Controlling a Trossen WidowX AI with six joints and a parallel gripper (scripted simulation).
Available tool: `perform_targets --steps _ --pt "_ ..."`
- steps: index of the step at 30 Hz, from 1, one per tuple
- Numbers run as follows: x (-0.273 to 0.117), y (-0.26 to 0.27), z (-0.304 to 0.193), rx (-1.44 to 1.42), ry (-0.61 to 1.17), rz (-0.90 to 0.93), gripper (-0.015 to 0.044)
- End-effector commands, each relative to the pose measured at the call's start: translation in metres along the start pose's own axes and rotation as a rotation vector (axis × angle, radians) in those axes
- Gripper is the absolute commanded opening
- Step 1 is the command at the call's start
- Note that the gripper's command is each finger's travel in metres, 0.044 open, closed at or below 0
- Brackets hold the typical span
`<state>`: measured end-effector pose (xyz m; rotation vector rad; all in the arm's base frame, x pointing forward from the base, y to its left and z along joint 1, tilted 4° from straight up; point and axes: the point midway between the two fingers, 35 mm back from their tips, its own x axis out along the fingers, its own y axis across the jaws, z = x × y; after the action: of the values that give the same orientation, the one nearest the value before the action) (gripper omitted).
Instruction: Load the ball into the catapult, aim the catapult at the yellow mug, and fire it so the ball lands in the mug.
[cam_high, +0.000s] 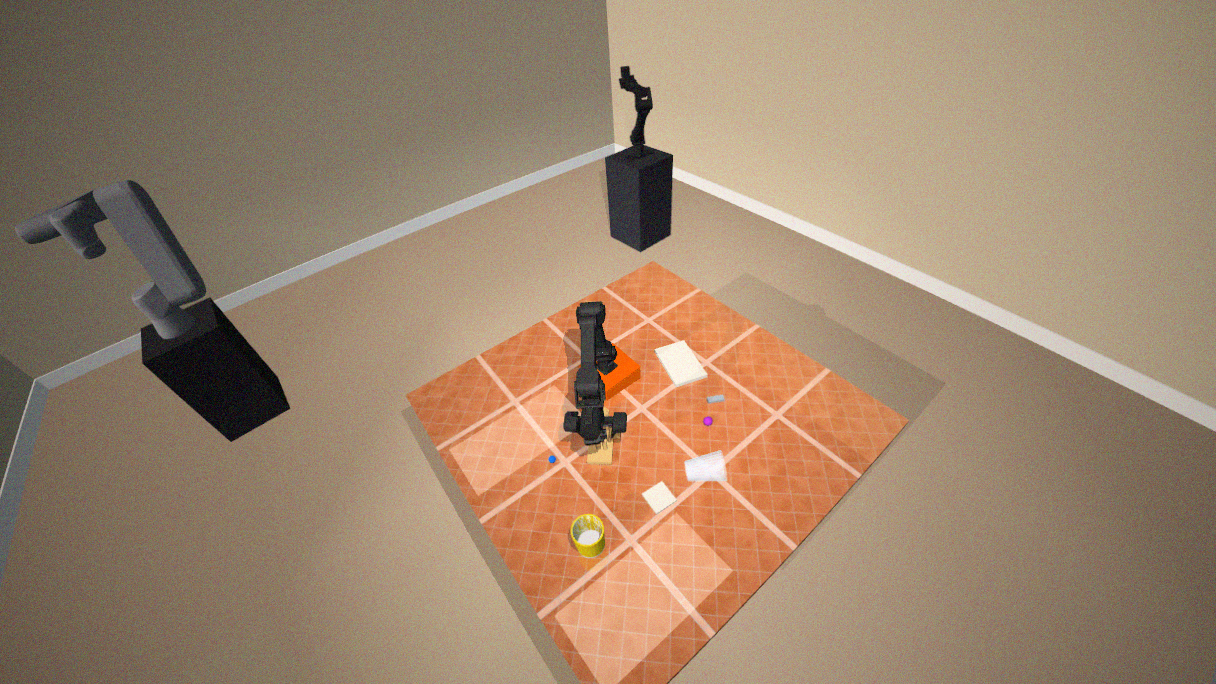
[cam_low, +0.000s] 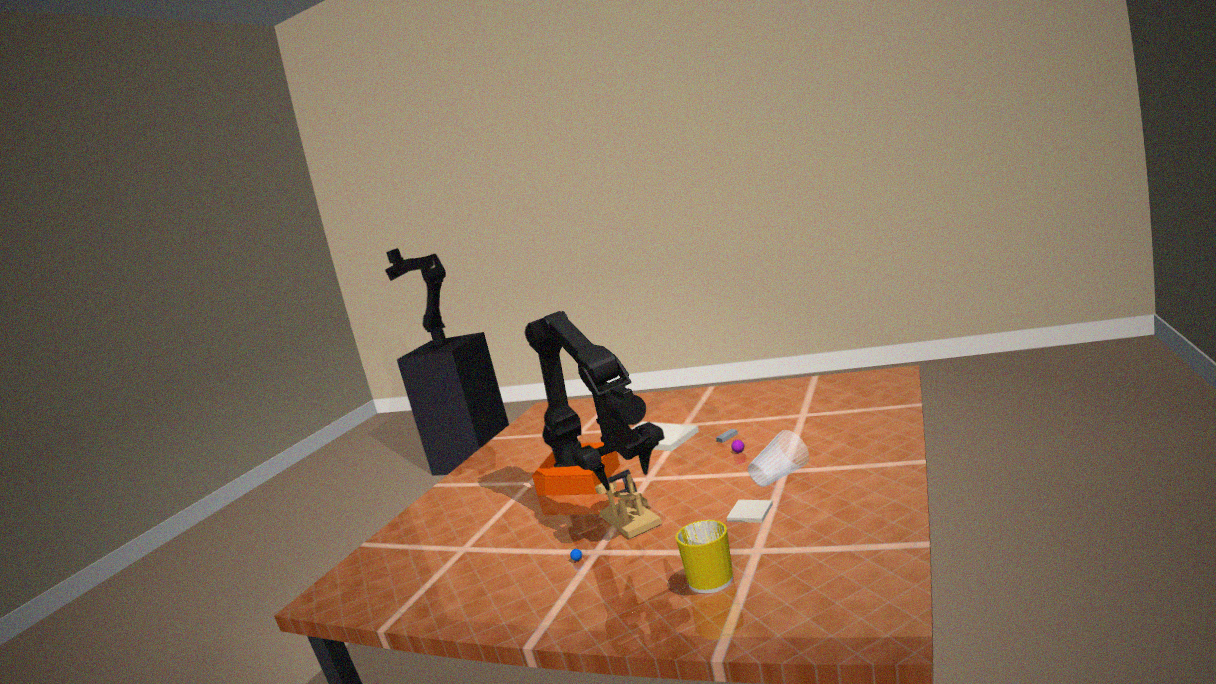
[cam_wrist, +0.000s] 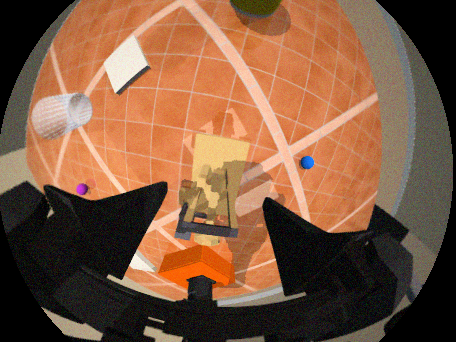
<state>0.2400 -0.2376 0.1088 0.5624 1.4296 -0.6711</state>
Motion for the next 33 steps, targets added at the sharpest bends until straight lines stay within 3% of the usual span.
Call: perform_targets --steps 1,2,6,10,13,15,19,26,33 --pt "-0.028 0.000 -0.002 0.004 -0.012 0.000 0.0440" --pt "-0.012 0.000 0.002 0.000 -0.019 0.001 0.0440" --pt "-0.015 0.000 0.002 0.001 -0.020 0.001 0.0440" --pt "-0.063 0.000 -0.001 0.001 -0.044 0.002 0.0440" --pt "-0.073 -0.001 -0.003 0.002 -0.049 0.002 0.0440" --pt "-0.052 0.009 0.001 -0.022 -0.026 0.004 0.0387" --pt "-0.039 0.067 0.007 -0.126 -0.026 0.016 0.0300" --pt "-0.013 0.183 -0.010 -0.338 -0.022 0.032 0.0300" --pt "0.017 0.296 -0.073 -0.579 -0.016 0.034 0.0300"
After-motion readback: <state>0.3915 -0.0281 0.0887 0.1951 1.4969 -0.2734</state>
